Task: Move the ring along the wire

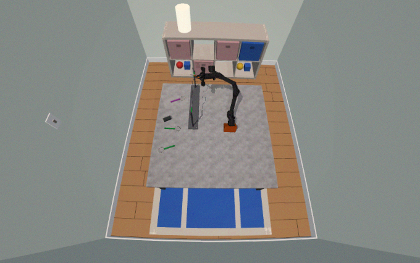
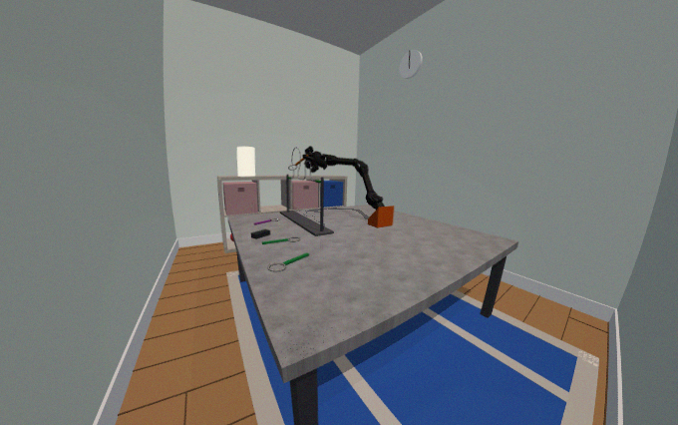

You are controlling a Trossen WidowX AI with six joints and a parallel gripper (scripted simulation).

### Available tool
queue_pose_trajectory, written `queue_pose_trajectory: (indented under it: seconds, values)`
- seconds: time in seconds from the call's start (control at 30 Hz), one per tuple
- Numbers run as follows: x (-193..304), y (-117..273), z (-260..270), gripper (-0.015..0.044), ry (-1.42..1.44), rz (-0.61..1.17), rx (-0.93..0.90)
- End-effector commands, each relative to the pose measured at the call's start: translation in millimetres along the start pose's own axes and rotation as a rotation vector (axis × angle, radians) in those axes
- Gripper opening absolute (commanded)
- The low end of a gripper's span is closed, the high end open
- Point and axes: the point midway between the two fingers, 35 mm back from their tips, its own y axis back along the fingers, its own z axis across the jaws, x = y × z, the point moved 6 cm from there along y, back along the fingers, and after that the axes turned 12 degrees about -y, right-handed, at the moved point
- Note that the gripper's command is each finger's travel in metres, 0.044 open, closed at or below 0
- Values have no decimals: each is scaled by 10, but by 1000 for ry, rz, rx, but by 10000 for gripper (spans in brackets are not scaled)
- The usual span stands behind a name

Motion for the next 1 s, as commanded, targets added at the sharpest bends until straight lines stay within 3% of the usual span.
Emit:
queue_pose_trajectory:
  seconds: [0.0,0.97]
  values:
    - [6,3,27,-150,42,-5,14]
    - [-5,4,1,-150,358,-38,159]
